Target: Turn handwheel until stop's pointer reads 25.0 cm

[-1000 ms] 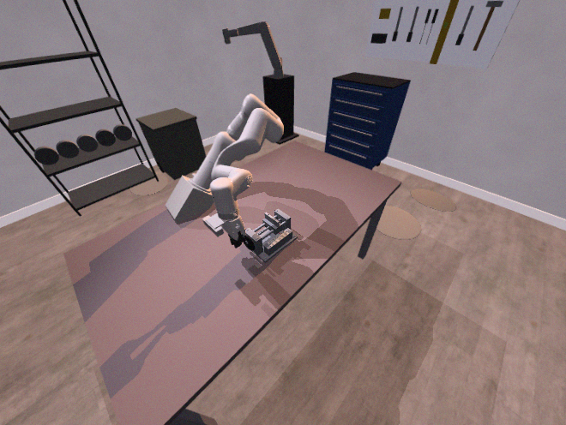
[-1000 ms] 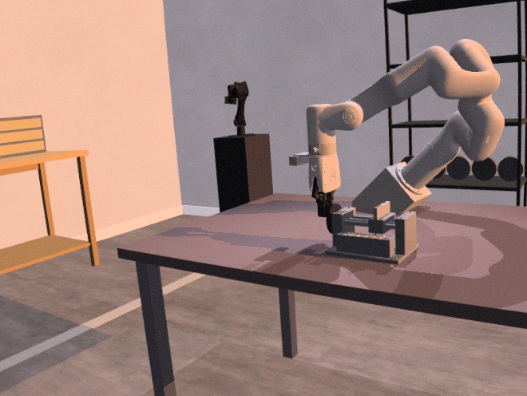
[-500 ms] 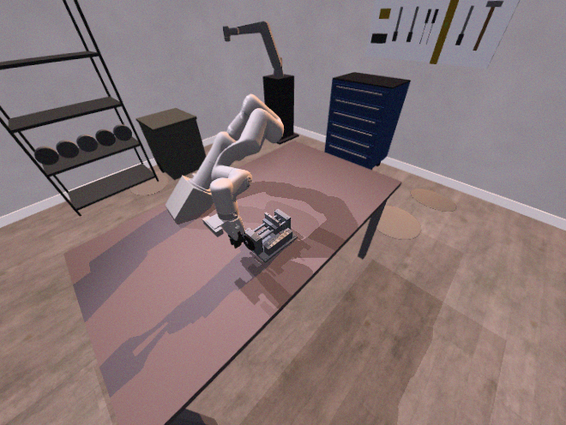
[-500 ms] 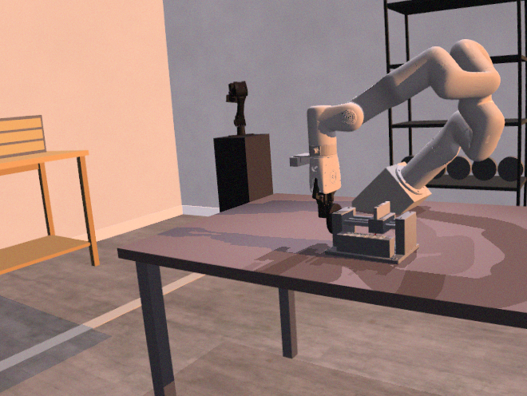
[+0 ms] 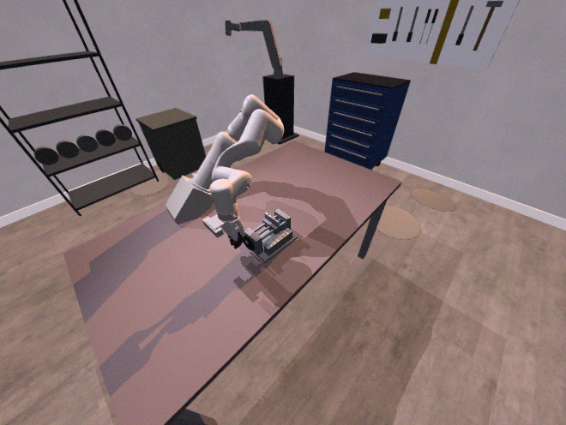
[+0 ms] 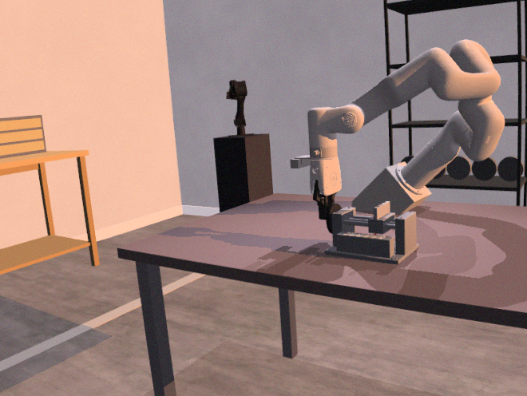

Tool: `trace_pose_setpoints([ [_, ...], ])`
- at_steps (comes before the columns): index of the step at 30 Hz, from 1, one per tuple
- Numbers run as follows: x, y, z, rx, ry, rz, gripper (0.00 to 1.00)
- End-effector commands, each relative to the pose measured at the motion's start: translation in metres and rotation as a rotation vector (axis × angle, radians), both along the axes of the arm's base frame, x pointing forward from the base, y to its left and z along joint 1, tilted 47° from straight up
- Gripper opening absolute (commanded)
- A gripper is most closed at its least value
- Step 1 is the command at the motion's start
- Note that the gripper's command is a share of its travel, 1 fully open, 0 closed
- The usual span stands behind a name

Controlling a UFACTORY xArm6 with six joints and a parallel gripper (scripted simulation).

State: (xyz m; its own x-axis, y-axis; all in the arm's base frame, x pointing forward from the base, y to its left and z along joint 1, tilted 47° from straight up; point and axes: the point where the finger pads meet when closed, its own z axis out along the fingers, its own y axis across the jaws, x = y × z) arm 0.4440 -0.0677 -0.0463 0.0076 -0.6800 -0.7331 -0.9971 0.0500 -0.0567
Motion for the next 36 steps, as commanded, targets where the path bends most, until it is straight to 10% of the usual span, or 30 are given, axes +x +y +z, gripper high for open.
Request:
trace_pose_setpoints([
  [1, -0.001, 0.001, -0.002, -0.001, -0.001, -0.001, 0.06],
  [36, 0.005, 0.018, -0.017, -0.001, -0.001, -0.001, 0.06],
])
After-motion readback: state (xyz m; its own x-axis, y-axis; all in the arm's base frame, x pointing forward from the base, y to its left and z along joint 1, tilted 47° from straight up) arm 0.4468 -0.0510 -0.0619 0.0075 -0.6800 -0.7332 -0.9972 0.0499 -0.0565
